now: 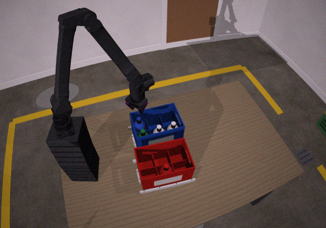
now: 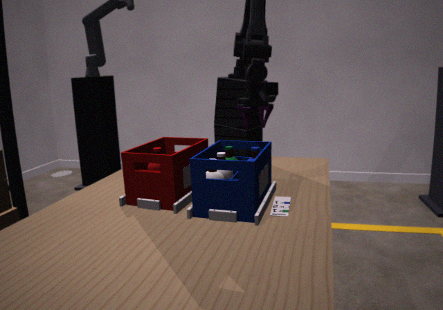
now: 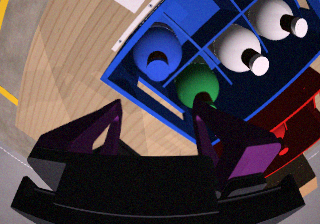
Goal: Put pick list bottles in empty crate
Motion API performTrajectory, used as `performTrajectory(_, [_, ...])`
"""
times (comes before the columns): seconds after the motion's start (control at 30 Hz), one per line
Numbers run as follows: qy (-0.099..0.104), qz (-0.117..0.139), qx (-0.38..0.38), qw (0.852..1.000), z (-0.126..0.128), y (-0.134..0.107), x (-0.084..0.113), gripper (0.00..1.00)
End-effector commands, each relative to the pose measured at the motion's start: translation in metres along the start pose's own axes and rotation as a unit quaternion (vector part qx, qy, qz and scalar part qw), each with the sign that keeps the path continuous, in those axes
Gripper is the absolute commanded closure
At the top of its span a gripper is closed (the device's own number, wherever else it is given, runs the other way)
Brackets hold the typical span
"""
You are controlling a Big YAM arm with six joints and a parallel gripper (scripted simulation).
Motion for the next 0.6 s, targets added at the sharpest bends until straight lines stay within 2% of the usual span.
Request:
performTrajectory(0.0, [-0.004, -0.017, 0.003, 1.0, 0.01, 0.02, 0.019, 0.39])
performTrajectory(0.27, [-0.002, -0.008, 0.002, 1.0, 0.037, 0.018, 0.032, 0.39])
performTrajectory(0.57, [-0.004, -0.023, 0.003, 1.0, 0.071, 0.043, 0.063, 0.39])
Point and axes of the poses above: the point where the finger pads meet when closed, its own x axis back along the fingers, its own z axis across the jaws, y = z × x, the point moved 9 cm from there along x, back along the fingers, and after that the axes turned 2 degrees about -x, right-handed, at the moved point
